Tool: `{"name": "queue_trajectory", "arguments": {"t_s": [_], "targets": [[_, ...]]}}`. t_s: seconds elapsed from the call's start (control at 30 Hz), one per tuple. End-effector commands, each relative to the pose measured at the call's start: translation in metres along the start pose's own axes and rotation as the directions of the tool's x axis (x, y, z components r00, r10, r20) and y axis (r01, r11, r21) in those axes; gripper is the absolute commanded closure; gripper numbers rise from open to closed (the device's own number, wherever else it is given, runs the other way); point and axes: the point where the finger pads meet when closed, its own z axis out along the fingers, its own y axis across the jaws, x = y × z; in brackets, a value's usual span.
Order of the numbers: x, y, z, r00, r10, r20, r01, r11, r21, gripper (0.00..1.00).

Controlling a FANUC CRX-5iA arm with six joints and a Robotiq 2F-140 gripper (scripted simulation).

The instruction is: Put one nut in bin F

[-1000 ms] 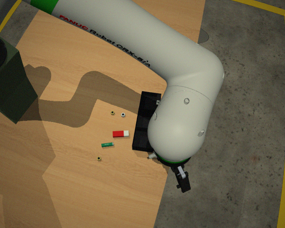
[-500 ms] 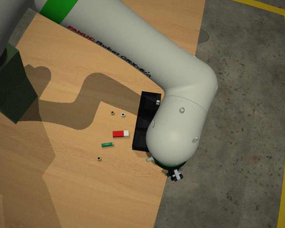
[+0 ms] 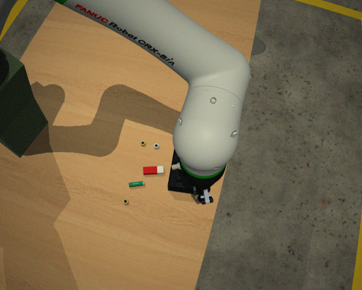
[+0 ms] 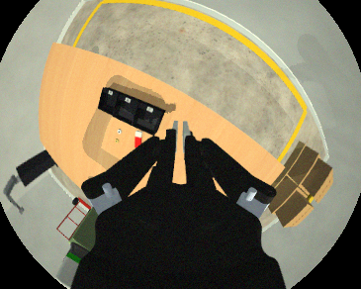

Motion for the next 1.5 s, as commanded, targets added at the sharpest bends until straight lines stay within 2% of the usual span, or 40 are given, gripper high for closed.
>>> {"name": "queue_trajectory", "arguments": {"t_s": [0.0,0.03,0.17,0.33,0.4,0.6,0.73,0.9,0.97,1.17,1.3,1.47], "targets": [[-0.008,-0.017,0.0,0.998,0.067,0.012,-0.066,0.998,-0.023,0.95],[-0.011,-0.025,0.001,0.998,0.067,0.012,-0.066,0.998,-0.023,0.95],[-0.011,-0.025,0.001,0.998,0.067,0.012,-0.066,0.998,-0.023,0.95],[-0.027,-0.054,0.002,0.989,0.147,0.021,-0.146,0.988,-0.04,0.95],[-0.027,-0.054,0.002,0.989,0.147,0.021,-0.146,0.988,-0.04,0.95],[-0.044,-0.083,0.004,0.975,0.223,0.024,-0.221,0.974,-0.056,0.95],[-0.044,-0.083,0.004,0.975,0.223,0.024,-0.221,0.974,-0.056,0.95],[-0.063,-0.11,0.005,0.955,0.294,0.022,-0.292,0.954,-0.069,0.95],[-0.063,-0.111,0.005,0.955,0.294,0.022,-0.292,0.954,-0.069,0.95],[-0.084,-0.137,0.006,0.932,0.362,0.017,-0.36,0.93,-0.078,0.95],[-0.084,-0.138,0.006,0.932,0.362,0.017,-0.36,0.93,-0.078,0.95],[-0.106,-0.164,0.008,0.905,0.426,0.01,-0.423,0.902,-0.083,0.95]]}}
